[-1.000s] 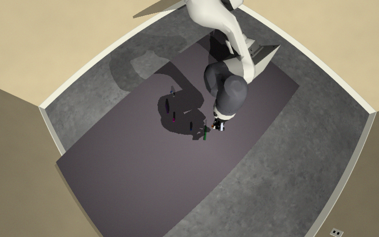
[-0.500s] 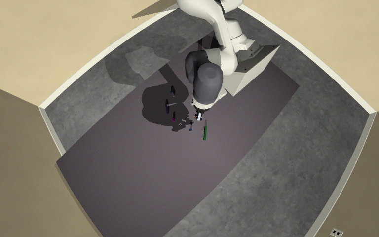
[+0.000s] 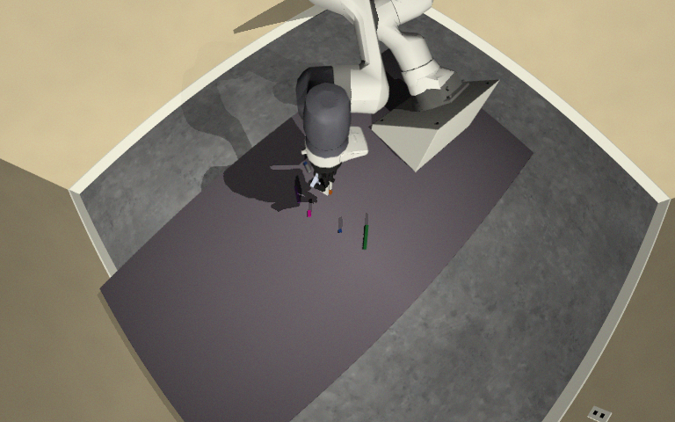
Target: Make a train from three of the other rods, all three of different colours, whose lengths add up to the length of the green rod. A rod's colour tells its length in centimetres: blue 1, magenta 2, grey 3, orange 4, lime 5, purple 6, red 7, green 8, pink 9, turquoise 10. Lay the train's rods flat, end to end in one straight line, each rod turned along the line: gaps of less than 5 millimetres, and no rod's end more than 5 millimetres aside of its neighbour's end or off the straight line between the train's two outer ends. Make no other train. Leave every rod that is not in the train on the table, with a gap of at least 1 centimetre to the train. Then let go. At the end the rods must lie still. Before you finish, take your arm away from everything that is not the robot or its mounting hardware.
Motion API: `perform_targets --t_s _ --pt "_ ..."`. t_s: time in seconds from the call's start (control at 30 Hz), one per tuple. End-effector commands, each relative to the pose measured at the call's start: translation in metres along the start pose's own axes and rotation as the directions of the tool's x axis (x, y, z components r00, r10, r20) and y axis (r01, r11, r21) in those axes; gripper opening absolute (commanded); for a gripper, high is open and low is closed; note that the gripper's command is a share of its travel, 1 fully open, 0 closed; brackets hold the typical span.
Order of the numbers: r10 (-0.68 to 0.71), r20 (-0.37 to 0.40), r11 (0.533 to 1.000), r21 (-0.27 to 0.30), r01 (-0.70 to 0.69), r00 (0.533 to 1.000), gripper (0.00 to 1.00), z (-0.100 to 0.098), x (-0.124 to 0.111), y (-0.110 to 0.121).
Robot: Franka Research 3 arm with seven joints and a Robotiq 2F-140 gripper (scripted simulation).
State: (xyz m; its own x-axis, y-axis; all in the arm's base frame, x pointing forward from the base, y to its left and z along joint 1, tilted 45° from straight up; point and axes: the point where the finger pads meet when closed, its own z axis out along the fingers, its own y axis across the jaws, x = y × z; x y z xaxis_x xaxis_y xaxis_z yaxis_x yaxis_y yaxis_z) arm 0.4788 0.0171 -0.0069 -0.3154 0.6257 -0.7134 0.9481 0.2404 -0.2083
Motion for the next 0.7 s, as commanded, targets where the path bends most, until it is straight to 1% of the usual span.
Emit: perform_targets --t_s 0.0,0.2,0.4,0.47,0.53,0.57,0.67 --pt "0.166 0.001 0.986 -0.017 -0.166 0.986 0.03 0.0 -0.02 -0.005" --pt "0.287 -0.008 0.958 -0.008 -0.287 0.958 0.03 0.004 -0.048 -0.016" --pt "0.407 -0.021 0.914 0.009 -0.406 0.913 0.03 0.01 -0.074 -0.031" --pt "0.444 -0.025 0.896 0.016 -0.444 0.895 0.03 0.012 -0.081 -0.037" --pt "0.444 -0.025 0.896 0.016 -0.444 0.895 0.03 0.012 -0.081 -0.037" --pt "0.494 -0.031 0.869 0.027 -0.494 0.869 0.03 0.015 -0.09 -0.044" --pt "0.536 -0.036 0.844 0.037 -0.534 0.844 0.03 0.018 -0.097 -0.051"
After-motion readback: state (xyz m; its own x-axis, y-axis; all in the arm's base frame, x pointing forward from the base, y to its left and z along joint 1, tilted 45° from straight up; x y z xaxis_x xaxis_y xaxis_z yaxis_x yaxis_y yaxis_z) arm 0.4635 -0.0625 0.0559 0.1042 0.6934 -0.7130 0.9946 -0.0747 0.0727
